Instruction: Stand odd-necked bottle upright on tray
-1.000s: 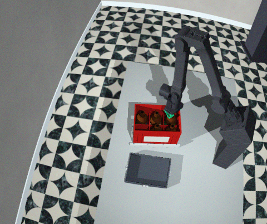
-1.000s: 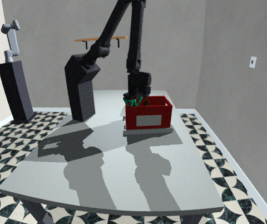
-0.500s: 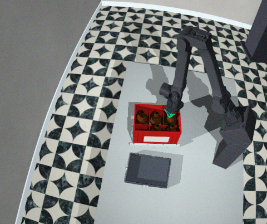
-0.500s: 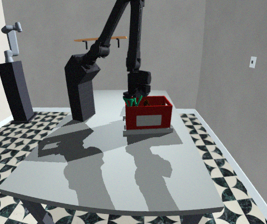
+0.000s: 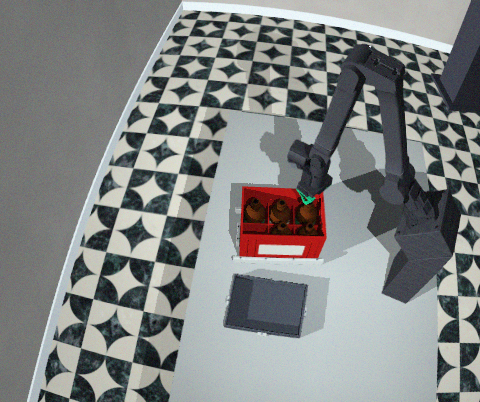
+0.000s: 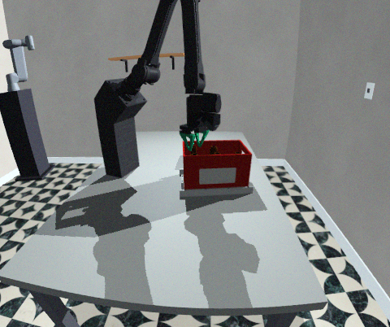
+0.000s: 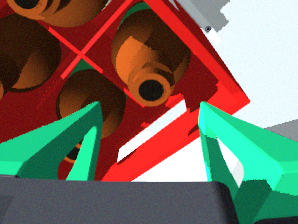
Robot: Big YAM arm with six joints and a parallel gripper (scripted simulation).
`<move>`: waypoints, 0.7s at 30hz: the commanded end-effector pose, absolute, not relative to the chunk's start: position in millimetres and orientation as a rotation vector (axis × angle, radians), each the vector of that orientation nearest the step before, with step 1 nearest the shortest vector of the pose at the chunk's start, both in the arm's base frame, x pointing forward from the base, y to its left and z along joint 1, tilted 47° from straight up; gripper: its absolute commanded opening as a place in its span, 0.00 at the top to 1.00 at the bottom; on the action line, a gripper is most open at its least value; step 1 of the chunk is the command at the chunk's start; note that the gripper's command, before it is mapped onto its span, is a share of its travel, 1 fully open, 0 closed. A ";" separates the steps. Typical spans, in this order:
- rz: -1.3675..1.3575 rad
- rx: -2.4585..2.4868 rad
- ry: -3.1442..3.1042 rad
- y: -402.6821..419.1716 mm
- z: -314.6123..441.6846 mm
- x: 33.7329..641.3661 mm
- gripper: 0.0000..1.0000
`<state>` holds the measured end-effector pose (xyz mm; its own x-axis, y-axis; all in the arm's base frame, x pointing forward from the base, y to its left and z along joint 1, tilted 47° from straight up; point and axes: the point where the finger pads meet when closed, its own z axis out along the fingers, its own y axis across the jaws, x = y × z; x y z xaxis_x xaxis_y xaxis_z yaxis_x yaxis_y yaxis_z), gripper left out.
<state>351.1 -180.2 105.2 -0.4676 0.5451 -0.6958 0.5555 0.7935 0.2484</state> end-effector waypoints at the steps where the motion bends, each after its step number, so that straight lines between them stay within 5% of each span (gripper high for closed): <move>1: -0.025 0.808 2.161 -180.0 117.1 340.0 0.39; 21: -0.020 0.808 2.170 -171.7 132.6 324.0 0.39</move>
<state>327.0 -170.9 132.2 -0.4659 0.5438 -0.6981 0.5551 0.7940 0.2481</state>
